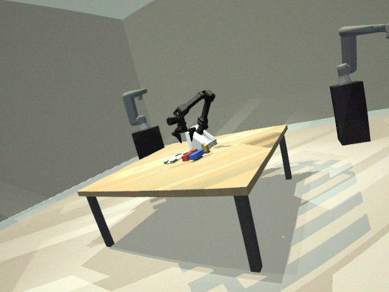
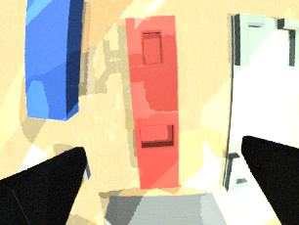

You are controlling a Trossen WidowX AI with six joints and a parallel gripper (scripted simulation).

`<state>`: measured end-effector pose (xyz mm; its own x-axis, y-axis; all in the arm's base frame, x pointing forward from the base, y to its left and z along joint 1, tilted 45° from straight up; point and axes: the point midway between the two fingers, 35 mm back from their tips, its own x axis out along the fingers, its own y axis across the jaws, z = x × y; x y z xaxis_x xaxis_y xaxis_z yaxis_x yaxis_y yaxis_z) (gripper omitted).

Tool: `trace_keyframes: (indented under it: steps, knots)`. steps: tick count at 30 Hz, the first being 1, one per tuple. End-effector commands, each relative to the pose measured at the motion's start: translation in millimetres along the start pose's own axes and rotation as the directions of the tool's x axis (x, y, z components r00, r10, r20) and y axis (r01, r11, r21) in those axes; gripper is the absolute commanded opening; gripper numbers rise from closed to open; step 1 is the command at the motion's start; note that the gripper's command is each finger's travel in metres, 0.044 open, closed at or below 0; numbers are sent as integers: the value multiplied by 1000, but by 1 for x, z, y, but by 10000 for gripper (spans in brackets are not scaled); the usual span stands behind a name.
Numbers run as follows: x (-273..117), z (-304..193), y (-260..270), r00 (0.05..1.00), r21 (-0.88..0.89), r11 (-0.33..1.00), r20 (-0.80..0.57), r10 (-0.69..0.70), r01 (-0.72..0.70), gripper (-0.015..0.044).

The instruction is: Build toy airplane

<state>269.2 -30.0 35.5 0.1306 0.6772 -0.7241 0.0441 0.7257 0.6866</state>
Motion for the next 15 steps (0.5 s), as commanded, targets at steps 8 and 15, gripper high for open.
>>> trace_keyframes:
  steps: [8, 15]
  knots:
    - [54, -2, 2, 1000, 3, 1000, -8, 16, -16, 440]
    - [66, -3, 2, 1000, 3, 1000, -8, 16, -16, 440]
